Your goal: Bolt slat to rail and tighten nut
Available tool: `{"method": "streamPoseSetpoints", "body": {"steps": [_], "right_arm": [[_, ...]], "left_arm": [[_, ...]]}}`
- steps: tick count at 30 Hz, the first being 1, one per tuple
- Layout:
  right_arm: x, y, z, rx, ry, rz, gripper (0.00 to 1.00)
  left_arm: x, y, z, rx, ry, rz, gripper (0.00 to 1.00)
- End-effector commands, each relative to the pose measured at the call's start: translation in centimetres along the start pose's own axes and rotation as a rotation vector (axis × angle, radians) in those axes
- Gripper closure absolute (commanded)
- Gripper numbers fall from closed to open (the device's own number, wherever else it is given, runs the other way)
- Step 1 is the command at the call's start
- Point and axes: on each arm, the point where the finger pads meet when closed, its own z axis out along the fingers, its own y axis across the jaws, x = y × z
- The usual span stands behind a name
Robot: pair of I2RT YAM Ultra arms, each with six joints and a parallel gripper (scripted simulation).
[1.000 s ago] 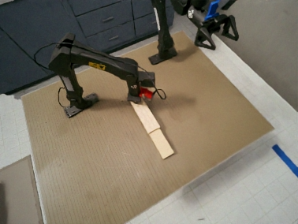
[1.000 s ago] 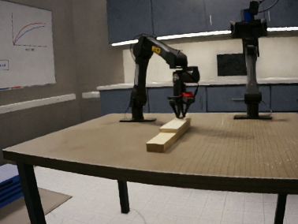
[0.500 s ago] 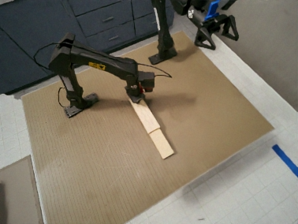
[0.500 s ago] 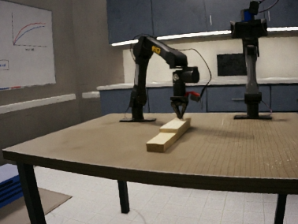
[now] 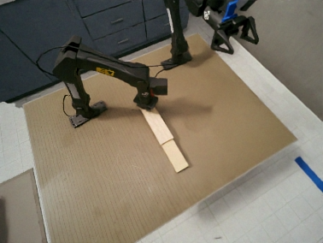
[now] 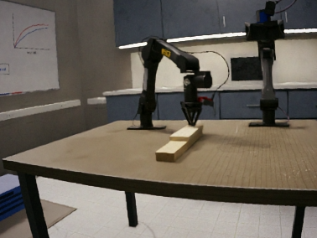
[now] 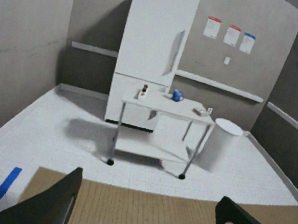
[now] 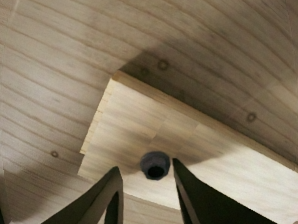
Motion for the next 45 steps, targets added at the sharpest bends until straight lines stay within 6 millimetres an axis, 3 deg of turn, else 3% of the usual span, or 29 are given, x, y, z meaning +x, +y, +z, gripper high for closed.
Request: {"method": "streamPoseSetpoints", "body": {"steps": [1,45], "right_arm": [[-0.34,-0.72,-1.11,0.018,-0.016,-0.101,0.66],[-0.35,-0.73,-0.29,0.019,-0.016,-0.098,0.66]], "left_arm": [[-0.46,0.0,-0.1,0.0,-0.012,0.0,0.0],[-0.46,0.0,-0.1,0.0,-0.012,0.0,0.0]]}}
